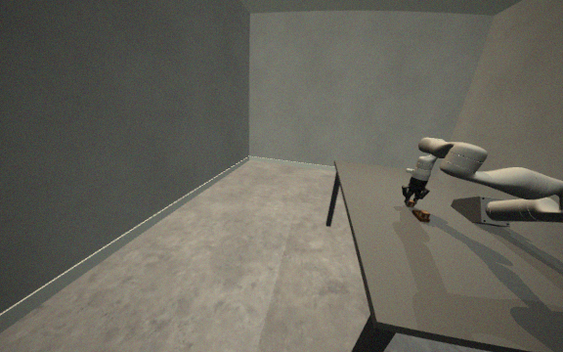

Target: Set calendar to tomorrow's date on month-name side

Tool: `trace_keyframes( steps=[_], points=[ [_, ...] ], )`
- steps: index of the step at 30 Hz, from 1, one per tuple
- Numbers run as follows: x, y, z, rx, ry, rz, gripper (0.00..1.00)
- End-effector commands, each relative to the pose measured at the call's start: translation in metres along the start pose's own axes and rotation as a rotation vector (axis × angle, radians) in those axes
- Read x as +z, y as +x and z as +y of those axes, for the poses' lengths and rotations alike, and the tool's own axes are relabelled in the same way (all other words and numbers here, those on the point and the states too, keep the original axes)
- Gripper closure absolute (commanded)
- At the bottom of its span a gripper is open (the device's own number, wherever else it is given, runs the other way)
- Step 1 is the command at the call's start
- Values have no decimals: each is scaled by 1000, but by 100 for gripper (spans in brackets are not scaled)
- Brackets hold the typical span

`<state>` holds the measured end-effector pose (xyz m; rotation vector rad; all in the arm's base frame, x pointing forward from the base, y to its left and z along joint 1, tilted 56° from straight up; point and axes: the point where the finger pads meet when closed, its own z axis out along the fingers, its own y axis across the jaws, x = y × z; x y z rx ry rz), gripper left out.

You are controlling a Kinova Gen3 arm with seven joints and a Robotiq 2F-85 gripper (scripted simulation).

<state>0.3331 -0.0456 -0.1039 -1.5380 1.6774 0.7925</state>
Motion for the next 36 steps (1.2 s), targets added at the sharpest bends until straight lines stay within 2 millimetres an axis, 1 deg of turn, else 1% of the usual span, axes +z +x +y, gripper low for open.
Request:
trace_keyframes(
  steps=[1,17,18,20,21,23,24,26,27,29,30,36],
  points=[
    [-1,0,0,0,1,1,72],
    [-1,0,0,0,1,1,72],
    [-1,0,0,0,1,1,68],
    [-1,0,0,0,1,1,68],
    [-1,0,0,0,1,1,64],
    [-1,0,0,0,1,1,64],
    [-1,0,0,0,1,1,60],
    [-1,0,0,0,1,1,60],
    [-1,0,0,0,1,1,56],
    [-1,0,0,0,1,1,56],
    [-1,0,0,0,1,1,52],
    [-1,0,0,0,1,1,52]
  ],
)
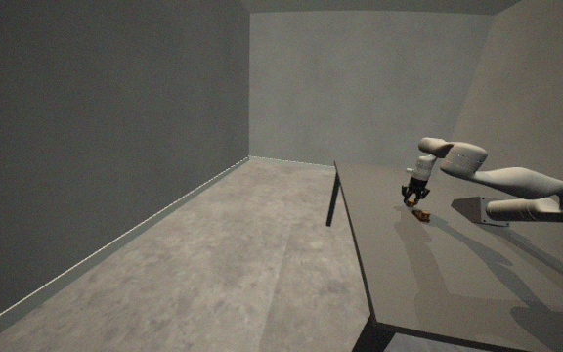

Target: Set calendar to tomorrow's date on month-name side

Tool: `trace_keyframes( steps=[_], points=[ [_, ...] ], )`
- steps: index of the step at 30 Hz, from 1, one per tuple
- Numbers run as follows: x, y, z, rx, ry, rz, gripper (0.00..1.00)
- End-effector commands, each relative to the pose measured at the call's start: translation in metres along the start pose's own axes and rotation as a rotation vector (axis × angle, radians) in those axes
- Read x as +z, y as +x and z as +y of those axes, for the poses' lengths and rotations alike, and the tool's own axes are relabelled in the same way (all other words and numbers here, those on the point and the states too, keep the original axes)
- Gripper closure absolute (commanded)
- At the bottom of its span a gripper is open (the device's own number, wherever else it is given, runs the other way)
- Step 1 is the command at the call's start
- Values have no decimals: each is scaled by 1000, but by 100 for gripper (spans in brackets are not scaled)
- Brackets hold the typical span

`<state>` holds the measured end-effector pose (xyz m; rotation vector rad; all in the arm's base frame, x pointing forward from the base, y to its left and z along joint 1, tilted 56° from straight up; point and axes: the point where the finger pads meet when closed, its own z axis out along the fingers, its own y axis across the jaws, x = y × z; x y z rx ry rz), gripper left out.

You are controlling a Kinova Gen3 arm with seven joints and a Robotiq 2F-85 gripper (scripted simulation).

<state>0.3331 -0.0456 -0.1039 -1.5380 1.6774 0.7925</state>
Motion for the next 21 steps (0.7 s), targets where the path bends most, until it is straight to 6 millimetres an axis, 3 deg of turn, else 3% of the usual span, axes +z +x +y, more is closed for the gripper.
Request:
trace_keyframes(
  steps=[1,13,21],
  points=[
    [-1,0,0,0,1,1,52],
    [-8,0,0,0,1,1,52],
    [-44,0,0,0,1,1,52]
  ],
)
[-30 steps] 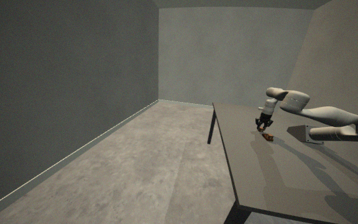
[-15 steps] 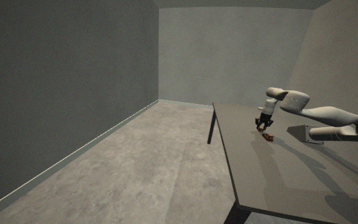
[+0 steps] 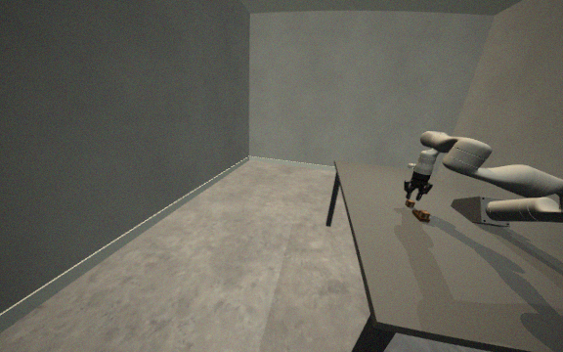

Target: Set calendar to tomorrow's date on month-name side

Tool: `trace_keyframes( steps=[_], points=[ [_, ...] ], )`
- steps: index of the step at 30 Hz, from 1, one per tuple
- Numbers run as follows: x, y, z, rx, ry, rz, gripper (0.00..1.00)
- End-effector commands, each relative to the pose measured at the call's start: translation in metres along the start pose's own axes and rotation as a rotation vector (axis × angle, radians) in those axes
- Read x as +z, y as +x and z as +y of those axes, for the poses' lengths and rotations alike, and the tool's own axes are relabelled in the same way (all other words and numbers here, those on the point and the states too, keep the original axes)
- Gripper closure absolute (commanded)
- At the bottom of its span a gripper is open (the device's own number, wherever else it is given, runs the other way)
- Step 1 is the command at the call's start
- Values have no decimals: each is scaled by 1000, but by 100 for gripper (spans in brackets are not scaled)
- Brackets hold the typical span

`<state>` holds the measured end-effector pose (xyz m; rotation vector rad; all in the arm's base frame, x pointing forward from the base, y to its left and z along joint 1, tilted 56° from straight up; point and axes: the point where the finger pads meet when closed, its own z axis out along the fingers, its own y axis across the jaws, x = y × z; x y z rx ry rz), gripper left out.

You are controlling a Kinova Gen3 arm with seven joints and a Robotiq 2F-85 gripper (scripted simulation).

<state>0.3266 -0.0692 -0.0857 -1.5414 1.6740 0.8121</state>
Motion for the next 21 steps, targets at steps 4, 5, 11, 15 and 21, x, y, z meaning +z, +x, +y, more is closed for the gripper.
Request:
trace_keyframes(
  steps=[4,5,11,15,21],
  points=[
    [-35,2,-3,-4,16,7,52],
    [-40,2,-3,-4,16,7,52],
    [-55,2,-3,-4,16,7,52],
    [-60,2,-3,-4,16,7,52],
    [-61,2,-3,-4,16,7,0]
  ],
)
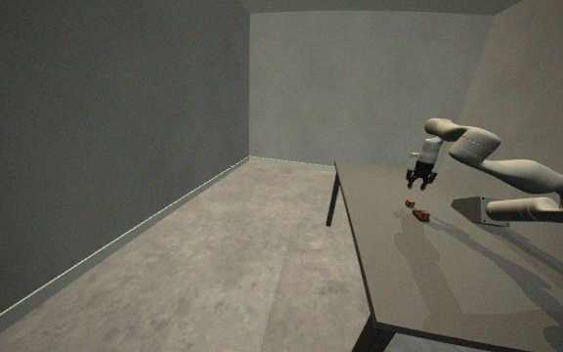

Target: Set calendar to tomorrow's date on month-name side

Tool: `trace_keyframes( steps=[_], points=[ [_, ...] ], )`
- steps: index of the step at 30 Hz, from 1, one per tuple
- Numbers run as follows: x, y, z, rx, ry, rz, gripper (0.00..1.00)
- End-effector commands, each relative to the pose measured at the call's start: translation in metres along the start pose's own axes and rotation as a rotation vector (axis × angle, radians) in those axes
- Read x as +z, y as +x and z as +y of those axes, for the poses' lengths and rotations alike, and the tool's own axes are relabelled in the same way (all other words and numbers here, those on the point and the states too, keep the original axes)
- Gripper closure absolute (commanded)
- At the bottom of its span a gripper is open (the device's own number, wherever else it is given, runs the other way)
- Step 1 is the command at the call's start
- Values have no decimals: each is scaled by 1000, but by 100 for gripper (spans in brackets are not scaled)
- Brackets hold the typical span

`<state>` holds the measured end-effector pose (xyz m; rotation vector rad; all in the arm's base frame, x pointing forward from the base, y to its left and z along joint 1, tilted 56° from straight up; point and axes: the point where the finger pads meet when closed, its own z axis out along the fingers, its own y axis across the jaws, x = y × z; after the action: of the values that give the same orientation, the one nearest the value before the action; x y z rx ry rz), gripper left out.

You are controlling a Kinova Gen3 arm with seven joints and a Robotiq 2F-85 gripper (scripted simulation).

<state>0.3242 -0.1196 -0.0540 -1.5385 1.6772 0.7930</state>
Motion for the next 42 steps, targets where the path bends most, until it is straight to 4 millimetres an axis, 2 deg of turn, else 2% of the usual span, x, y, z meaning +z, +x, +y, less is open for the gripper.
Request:
trace_keyframes(
  steps=[1,17,27,28,42],
  points=[
    [-1,0,0,0,2,1,0],
    [-1,0,0,0,2,1,0],
    [7,0,0,-3,2,1,0],
    [7,0,0,-3,2,1,52],
    [7,0,0,-3,2,1,52]
  ],
)
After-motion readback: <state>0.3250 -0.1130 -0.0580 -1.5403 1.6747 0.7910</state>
